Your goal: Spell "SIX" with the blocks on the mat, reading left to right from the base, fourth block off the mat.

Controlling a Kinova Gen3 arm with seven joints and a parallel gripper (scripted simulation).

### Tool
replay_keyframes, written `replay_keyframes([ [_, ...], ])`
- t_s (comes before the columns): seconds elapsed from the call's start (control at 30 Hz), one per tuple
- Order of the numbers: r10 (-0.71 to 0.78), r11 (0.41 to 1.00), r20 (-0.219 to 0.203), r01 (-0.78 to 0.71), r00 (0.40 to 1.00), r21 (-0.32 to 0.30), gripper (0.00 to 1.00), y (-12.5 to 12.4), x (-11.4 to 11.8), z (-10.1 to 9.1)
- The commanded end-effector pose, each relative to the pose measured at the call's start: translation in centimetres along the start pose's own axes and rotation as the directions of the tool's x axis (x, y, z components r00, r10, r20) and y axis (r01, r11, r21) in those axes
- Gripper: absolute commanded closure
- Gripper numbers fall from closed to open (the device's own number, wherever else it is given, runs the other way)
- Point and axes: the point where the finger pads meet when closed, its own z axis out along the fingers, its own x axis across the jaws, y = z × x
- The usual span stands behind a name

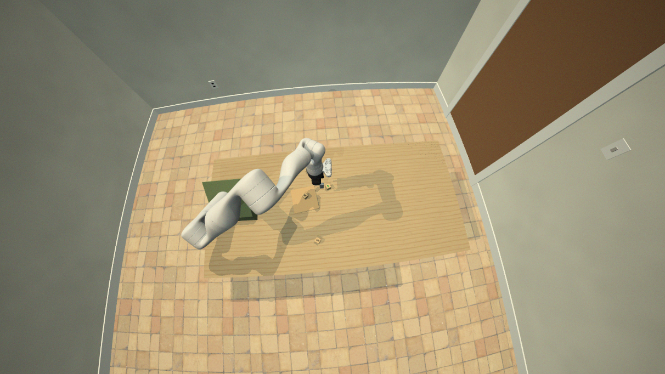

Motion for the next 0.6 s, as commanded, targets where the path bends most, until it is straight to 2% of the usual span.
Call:
replay_keyframes([
  [0.0, -0.001, 1.000, 0.001, 0.001, 1.000, 0.002, 0.00, 0.4, 0.1, -0.2],
  [0.07, -0.001, 1.000, 0.001, 0.001, 1.000, 0.002, 0.00, 0.4, 0.1, -0.2],
  [0.17, -0.002, 1.000, 0.001, 0.002, 1.000, 0.005, 0.00, 1.9, 0.5, -0.3],
  [0.43, -0.002, 1.000, 0.001, 0.002, 1.000, 0.005, 0.00, 9.6, 3.5, -0.5],
  [0.57, -0.002, 1.000, 0.000, 0.002, 1.000, 0.000, 0.00, 12.2, 4.8, -0.6],
])
